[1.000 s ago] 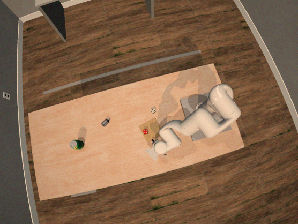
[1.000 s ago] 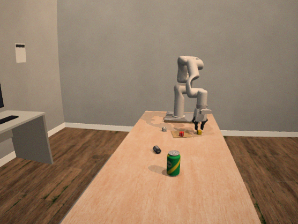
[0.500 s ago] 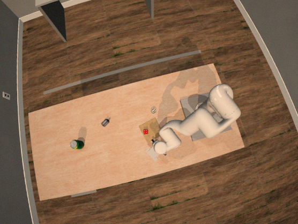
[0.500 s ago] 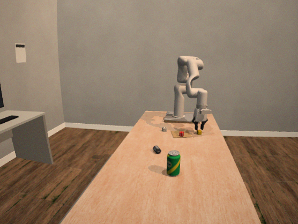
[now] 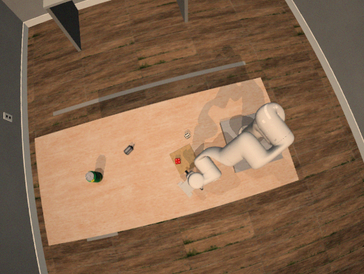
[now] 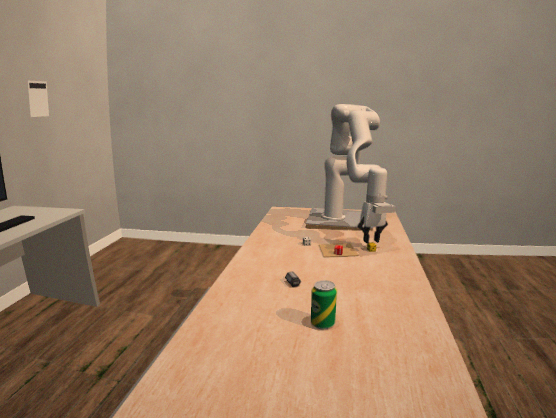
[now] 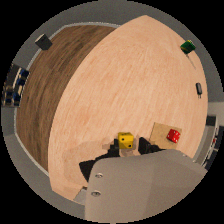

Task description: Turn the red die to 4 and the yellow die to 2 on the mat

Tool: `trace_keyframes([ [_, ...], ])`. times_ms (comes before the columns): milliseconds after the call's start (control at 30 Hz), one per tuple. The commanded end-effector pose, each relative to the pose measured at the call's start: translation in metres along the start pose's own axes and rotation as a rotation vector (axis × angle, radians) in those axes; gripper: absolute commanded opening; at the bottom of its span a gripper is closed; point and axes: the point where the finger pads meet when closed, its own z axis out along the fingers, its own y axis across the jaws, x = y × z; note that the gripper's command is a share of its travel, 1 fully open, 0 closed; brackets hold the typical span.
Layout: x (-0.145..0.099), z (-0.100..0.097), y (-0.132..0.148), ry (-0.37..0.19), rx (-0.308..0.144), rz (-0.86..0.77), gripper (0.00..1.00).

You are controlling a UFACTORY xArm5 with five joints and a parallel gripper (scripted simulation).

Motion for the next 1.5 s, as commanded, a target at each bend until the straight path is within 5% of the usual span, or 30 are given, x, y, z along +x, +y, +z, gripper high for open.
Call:
trace_keyframes([
  [0,0.001,-0.001,0.0,0.004,0.0,0.0,0.47],
  [1467,0.002,0.033,-0.001,0.004,0.0,0.0,0.47],
])
